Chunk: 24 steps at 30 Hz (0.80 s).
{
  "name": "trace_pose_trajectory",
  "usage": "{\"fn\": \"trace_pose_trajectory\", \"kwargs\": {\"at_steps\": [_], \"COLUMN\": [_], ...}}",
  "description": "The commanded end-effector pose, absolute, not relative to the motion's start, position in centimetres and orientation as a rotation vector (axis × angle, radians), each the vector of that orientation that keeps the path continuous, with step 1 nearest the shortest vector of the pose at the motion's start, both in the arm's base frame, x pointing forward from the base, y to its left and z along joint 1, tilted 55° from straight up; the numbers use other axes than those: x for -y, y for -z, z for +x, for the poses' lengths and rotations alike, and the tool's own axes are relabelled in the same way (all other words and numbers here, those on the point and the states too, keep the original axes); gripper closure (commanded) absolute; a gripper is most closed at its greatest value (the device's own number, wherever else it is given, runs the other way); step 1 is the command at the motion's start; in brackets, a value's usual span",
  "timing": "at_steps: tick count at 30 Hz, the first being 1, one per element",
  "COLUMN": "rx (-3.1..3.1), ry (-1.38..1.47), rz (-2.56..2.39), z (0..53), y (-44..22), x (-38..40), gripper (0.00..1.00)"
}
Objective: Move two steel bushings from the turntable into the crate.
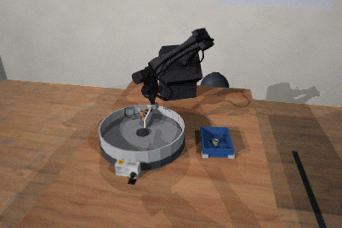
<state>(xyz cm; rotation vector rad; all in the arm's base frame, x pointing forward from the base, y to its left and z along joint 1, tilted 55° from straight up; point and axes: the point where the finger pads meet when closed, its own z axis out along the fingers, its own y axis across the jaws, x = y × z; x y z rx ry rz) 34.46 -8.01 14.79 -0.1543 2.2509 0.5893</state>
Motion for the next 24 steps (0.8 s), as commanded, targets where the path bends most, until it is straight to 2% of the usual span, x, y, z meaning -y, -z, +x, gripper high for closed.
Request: {"fn": "trace_pose_trajectory", "kwargs": {"at_steps": [1, 24], "rx": [-2.238, -2.21], "ry": [-0.56, -0.566], "rz": [-0.121, -0.123], "z": [33.9, 31.2], "y": [-16.5, -25.6], "x": [6.5, -7.8], "gripper": [1.0, 1.0]}}
